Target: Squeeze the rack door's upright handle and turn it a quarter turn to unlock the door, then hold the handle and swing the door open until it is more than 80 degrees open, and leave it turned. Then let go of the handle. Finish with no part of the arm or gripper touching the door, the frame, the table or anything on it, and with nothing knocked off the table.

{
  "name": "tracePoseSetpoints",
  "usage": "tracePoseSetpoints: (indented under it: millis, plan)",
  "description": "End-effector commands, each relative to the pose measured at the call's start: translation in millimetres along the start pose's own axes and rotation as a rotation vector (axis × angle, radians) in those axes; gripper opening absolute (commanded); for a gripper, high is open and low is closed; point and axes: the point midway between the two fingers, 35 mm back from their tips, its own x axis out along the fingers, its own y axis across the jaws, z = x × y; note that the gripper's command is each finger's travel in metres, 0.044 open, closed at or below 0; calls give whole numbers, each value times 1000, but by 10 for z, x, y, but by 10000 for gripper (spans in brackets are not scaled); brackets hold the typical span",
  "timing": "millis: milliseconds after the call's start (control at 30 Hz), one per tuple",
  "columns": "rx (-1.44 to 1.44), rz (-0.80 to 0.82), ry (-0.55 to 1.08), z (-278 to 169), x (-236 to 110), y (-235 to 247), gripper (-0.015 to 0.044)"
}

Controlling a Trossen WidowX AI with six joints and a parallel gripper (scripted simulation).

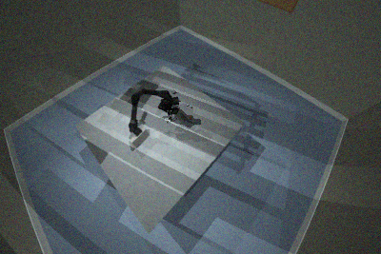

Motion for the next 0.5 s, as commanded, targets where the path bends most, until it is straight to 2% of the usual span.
tracePoseSetpoints:
  millis: [0,467]
  plan:
    - [-162,1,-2,3,2,3,287]
    - [-855,1,-3,3,2,3,287]
